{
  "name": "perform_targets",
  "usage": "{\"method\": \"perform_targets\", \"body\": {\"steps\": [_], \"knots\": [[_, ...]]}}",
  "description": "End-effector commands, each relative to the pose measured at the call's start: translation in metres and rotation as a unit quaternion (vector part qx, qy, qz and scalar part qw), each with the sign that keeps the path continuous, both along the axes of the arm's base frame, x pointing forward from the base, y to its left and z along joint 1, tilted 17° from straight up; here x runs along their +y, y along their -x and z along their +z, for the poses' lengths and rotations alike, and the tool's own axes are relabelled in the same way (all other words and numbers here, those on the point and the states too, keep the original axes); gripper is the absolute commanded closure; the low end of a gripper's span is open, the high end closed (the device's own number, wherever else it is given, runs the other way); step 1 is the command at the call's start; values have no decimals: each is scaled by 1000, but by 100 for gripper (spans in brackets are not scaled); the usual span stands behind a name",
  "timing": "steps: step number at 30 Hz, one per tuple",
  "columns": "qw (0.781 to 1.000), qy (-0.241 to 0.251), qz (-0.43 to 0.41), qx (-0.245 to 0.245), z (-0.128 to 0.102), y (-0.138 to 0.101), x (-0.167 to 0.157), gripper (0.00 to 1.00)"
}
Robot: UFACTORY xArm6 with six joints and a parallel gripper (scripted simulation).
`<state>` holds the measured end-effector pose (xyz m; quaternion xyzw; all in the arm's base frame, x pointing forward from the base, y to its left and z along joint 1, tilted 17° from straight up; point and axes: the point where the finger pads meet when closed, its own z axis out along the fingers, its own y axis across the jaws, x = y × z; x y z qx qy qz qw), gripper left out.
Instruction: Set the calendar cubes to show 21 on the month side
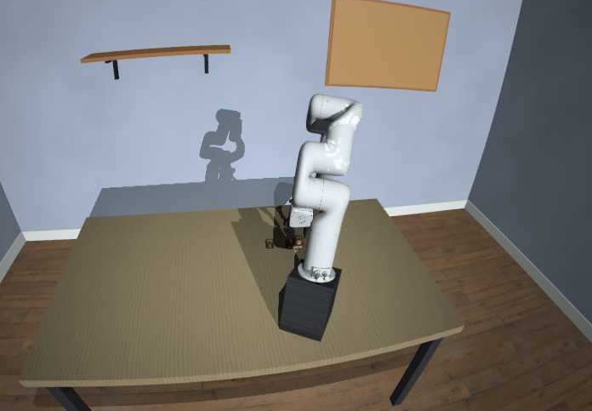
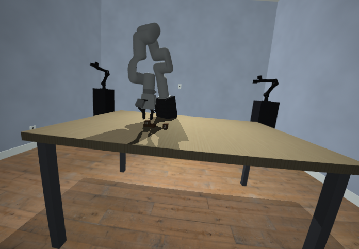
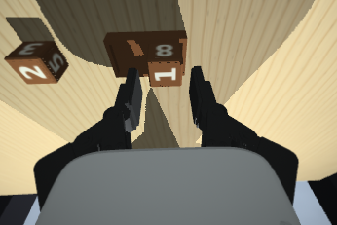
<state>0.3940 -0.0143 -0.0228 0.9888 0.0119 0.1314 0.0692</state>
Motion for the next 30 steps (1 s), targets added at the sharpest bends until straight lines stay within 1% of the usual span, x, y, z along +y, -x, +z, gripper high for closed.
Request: {"method": "perform_targets", "body": {"steps": [1,15,30], "knots": [[1000,0,0,-1,1,-1,0,51],[1000,0,0,-1,-3,-2,0,51],[1000,0,0,-1,-24,-8,-3,51]]}}
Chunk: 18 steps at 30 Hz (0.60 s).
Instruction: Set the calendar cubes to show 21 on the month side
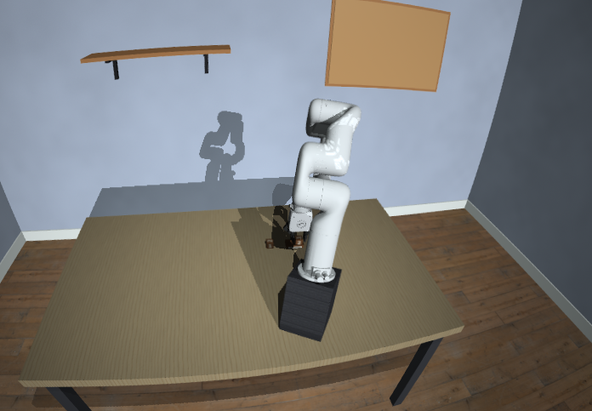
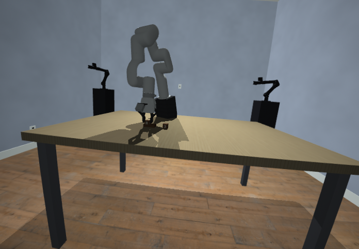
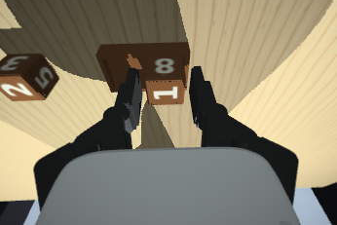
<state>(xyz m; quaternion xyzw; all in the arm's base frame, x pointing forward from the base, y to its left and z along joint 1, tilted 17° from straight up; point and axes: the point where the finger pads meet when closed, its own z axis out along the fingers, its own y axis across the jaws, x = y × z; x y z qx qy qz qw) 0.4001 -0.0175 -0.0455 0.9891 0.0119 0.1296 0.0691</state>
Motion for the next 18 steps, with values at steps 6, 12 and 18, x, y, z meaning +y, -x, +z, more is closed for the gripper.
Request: {"method": "perform_targets", "body": {"steps": [6,12,18], "knots": [[1000,0,0,-3,-3,-2,0,51],[1000,0,0,-3,-3,-2,0,51],[1000,0,0,-3,-3,-2,0,51]]}}
